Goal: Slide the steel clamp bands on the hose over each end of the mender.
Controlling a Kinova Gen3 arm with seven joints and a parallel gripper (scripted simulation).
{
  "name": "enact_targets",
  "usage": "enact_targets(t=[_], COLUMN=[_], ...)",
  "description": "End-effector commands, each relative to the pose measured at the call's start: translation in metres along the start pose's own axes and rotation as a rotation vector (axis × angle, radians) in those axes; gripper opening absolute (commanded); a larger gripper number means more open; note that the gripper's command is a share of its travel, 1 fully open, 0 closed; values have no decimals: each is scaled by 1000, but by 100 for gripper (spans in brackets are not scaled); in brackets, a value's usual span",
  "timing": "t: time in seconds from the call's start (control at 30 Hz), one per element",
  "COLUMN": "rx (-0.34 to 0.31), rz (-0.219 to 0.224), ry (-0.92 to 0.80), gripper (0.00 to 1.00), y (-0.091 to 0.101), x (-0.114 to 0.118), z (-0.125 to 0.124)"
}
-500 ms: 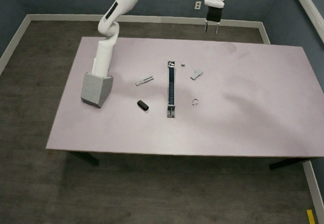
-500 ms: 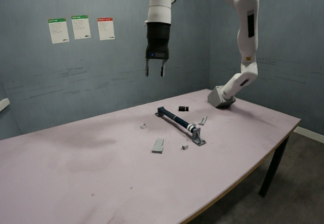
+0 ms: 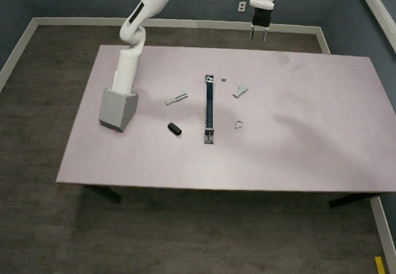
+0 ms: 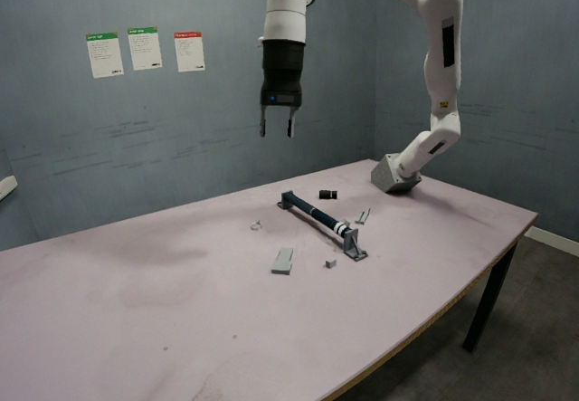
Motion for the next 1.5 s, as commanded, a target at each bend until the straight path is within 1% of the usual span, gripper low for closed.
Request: enact_targets(t=[0.0, 0.03, 0.07, 0.23, 0.33, 0.43, 0.53, 0.6, 0.67, 0.87, 1.1, 1.17, 1.33, 1.47], rx=[0, 0, 0, -7, -15, -24, -35, -35, -43, -62, -63, -63, -52, -44], rz=[-2, -2, -2, -6, -3, 2, 8, 8, 13, 30, 55, 55, 75, 88], ry=[0, 0, 0, 15, 27, 47, 74, 74, 96, 170, 256, 256, 304, 331], gripper=[100, 100, 0, 0, 0, 0, 0, 0, 0, 0, 0, 0, 0, 0], y=[1, 1, 1, -2, -7, -17, -31, -31, -42, -83, -130, -130, -156, -169], x=[0, 0, 0, 0, 3, 8, 17, 17, 24, 58, 115, 115, 155, 180], z=[0, 0, 0, 1, 0, -2, -6, -6, -10, -24, -45, -45, -60, -69])
Point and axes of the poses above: the point where the finger pads meet when closed, its own y axis back along the fingers, its own x axis across the jaws, z = x × y, the point moved 2 cm from there along y, back along the fingers, and after that the axes turned 4 degrees about y, right-handed, at the moved point
